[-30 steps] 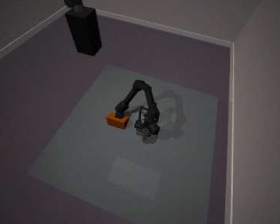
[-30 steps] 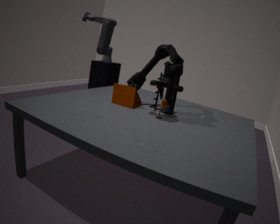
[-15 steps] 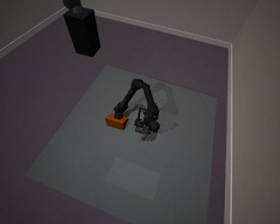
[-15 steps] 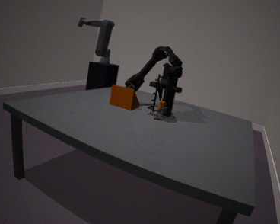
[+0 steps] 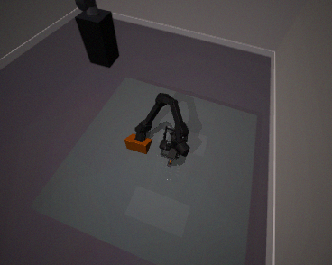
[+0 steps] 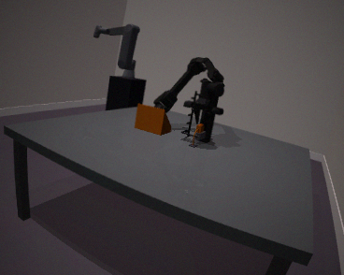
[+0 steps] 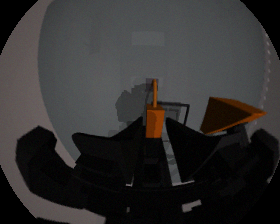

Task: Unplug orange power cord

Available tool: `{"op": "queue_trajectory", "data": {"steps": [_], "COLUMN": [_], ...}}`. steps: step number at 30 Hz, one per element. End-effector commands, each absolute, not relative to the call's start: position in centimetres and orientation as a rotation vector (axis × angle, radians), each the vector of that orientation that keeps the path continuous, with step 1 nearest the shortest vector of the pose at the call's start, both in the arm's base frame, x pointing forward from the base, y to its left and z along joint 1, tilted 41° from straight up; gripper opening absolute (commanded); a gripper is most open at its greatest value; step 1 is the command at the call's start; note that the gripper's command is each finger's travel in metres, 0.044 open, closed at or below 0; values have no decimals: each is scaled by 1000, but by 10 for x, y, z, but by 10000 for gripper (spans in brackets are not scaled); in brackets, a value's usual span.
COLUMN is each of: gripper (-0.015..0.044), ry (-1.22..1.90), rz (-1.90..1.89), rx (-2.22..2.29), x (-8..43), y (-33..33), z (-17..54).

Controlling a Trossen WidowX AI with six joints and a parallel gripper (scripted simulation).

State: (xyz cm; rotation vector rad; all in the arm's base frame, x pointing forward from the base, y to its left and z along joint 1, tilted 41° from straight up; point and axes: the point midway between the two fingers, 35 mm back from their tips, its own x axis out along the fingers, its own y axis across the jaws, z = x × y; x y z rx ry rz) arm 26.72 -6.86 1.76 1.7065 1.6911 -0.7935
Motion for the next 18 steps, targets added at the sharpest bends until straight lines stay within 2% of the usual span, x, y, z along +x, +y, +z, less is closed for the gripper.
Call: {"op": "queue_trajectory", "data": {"steps": [1,11,15,18], "gripper": [160,160,55,35], "ry": [1702,1702,1697,1697], "rz": [-796,-796,-794,-794], "rx": [1717,1717,1706,1706], "x": [265,265,266,266], "y": [-62,-61,-63,-63], "z": [12,11,12,12]}}
